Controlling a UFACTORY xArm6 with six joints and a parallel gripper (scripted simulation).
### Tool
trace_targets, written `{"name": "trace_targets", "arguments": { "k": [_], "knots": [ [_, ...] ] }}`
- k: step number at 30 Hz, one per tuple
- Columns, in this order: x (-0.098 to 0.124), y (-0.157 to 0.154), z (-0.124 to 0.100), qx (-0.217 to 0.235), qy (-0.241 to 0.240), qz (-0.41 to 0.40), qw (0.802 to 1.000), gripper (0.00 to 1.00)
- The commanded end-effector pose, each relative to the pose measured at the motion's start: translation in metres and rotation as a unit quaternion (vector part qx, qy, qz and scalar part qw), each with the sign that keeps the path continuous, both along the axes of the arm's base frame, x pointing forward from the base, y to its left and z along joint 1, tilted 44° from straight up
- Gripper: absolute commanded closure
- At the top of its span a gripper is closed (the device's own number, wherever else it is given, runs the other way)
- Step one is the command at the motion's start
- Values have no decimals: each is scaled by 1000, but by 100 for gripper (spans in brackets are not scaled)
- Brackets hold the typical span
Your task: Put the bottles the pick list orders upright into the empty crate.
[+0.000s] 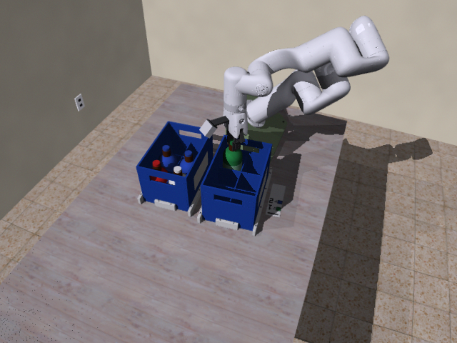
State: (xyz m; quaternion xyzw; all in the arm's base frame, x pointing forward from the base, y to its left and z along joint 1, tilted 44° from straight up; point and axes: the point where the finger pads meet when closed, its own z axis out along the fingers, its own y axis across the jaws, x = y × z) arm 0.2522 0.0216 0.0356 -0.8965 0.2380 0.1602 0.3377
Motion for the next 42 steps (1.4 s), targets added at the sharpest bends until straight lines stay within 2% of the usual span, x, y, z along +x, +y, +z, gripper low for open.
{"name": "trace_targets", "arguments": {
  "k": [1, 42],
  "knots": [
    [1, -1, 0, -1, -1, 0, 1000, 100],
    [-1, 9, -10, -1, -1, 0, 1000, 100]
  ]
}}
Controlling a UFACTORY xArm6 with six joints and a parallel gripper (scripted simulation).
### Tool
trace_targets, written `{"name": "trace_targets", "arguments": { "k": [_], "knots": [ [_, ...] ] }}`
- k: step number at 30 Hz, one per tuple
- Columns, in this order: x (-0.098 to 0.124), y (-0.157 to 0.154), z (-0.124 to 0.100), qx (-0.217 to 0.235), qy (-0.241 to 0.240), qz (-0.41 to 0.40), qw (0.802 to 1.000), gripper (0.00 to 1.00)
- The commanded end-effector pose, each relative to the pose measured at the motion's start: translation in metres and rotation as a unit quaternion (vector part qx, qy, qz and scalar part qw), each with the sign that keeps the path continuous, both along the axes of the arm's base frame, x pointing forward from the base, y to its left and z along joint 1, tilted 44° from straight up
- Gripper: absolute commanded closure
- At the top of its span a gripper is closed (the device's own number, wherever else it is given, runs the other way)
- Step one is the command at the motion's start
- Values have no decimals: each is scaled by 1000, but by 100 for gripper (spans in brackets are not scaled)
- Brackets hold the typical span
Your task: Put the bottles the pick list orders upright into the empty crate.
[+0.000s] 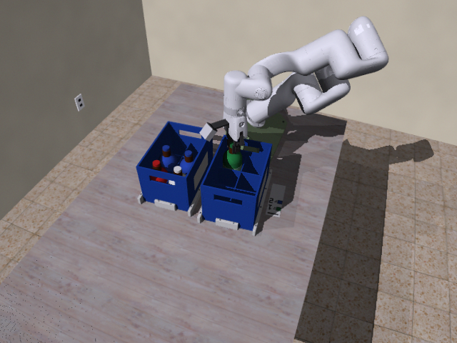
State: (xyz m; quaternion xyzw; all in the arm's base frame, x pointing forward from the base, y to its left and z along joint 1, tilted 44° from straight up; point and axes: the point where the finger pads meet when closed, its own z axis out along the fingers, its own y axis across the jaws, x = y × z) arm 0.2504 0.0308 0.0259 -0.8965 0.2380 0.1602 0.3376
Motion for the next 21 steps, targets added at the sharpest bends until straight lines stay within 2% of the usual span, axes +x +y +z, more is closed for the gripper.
{"name": "trace_targets", "arguments": {
  "k": [1, 21],
  "knots": [
    [1, 1, -1, -1, -1, -1, 1000, 100],
    [0, 6, -7, -1, -1, -1, 1000, 100]
  ]
}}
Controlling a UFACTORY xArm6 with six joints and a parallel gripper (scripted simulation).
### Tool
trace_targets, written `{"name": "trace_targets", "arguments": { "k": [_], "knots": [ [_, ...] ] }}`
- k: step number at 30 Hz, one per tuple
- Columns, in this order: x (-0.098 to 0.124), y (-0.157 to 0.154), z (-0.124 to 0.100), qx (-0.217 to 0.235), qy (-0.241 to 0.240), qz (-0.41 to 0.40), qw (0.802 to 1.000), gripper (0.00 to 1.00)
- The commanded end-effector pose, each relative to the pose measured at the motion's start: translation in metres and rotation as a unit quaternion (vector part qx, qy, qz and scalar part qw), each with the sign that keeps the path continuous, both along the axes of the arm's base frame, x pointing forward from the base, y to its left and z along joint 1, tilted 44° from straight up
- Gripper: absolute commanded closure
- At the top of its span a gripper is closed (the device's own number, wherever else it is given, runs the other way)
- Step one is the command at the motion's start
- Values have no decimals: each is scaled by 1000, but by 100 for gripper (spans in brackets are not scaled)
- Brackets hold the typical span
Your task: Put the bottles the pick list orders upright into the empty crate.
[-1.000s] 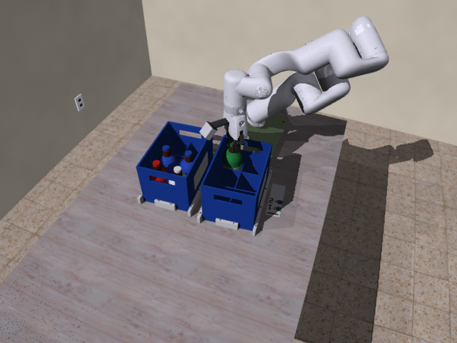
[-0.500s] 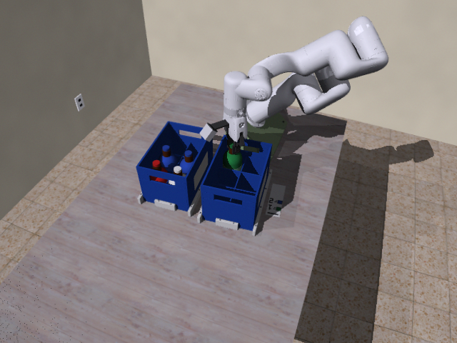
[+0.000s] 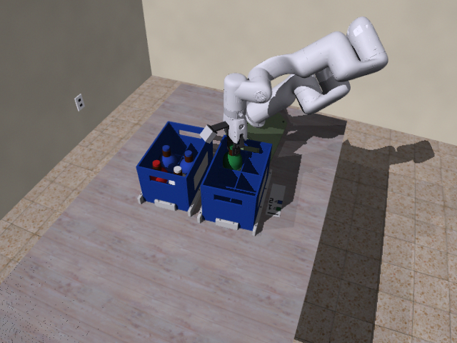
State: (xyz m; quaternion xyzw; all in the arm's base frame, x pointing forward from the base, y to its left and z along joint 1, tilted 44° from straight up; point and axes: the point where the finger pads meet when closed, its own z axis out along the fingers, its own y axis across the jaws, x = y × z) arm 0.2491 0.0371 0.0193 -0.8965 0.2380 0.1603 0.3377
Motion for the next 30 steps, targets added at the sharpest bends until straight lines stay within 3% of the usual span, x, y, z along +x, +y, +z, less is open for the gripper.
{"name": "trace_targets", "arguments": {
  "k": [1, 30],
  "knots": [
    [1, 0, -1, -1, -2, -1, 1000, 100],
    [1, 3, -4, -1, -2, -1, 1000, 100]
  ]
}}
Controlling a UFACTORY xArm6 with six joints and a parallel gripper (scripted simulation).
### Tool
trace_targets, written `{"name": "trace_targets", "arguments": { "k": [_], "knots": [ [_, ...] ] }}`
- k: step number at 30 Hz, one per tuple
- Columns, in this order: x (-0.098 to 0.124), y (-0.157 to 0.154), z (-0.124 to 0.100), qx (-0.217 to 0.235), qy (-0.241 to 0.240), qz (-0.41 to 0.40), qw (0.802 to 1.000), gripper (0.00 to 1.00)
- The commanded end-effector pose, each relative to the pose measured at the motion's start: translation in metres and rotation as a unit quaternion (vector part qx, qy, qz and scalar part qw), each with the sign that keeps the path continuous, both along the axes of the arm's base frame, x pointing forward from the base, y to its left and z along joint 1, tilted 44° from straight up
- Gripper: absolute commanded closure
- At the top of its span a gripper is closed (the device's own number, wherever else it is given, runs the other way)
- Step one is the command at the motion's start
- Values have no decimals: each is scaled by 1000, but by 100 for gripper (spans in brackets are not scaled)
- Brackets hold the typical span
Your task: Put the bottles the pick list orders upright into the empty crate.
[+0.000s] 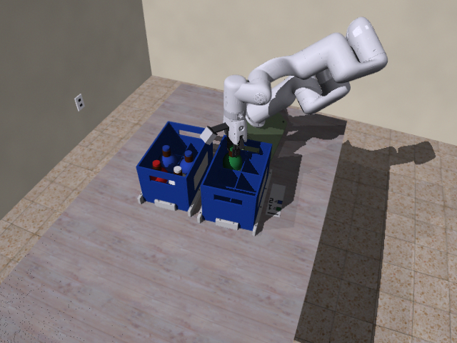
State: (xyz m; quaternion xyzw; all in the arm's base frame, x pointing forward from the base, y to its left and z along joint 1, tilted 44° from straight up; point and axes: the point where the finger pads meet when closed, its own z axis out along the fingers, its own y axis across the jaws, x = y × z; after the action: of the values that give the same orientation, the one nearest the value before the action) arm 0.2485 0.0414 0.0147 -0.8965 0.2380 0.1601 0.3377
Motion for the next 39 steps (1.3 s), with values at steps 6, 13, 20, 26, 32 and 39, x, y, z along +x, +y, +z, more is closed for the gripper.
{"name": "trace_targets", "arguments": {
  "k": [6, 13, 20, 26, 32, 39],
  "knots": [
    [1, -1, 0, -1, -1, -1, 1000, 100],
    [1, -1, 0, -1, -1, -1, 1000, 100],
    [1, -1, 0, -1, -1, -1, 1000, 100],
    [1, -1, 0, -1, -1, -1, 1000, 100],
    [1, 2, -2, -1, -1, 0, 1000, 35],
    [1, 2, -2, -1, -1, 0, 1000, 35]
  ]
}}
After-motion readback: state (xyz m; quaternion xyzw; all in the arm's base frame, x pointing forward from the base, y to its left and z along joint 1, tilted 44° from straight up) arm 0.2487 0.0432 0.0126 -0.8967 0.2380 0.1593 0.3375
